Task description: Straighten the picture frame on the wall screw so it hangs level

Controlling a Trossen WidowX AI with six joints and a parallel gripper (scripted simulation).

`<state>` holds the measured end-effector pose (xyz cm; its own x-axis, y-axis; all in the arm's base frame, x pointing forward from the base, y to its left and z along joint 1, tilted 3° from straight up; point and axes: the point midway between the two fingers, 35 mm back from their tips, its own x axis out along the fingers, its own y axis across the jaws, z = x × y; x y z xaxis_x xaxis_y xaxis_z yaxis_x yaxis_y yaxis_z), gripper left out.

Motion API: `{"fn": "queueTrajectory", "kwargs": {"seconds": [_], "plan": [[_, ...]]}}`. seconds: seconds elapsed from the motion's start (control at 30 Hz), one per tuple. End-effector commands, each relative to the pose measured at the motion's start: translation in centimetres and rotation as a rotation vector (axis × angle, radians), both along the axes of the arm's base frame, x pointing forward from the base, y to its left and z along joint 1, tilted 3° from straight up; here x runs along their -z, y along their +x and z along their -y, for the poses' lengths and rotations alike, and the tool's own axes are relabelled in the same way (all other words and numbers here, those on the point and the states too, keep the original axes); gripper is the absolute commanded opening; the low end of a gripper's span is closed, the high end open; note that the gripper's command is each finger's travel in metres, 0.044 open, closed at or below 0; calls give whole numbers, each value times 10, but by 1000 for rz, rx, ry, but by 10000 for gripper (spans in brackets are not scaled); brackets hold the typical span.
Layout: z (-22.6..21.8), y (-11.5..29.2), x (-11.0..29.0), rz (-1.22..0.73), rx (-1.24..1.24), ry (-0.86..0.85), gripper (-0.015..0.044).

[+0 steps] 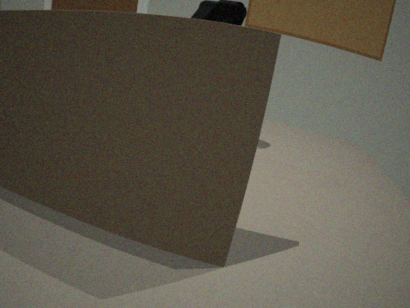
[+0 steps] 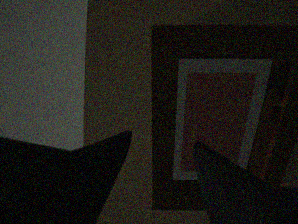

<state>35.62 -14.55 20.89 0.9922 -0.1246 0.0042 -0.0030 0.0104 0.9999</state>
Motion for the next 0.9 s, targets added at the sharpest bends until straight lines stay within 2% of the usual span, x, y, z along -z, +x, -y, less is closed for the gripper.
{"fn": "queueTrajectory", "kwargs": {"seconds": [0.0,0.17,0.3,0.7,0.87], "plan": [[-2,-34,-2,-6,5,-88,260],[-12,-80,6,-22,5,-221,260],[-8,-79,-1,-16,13,-209,260],[-31,-160,-29,-45,5,-326,260],[-33,-165,-30,-45,11,-335,260]]}}
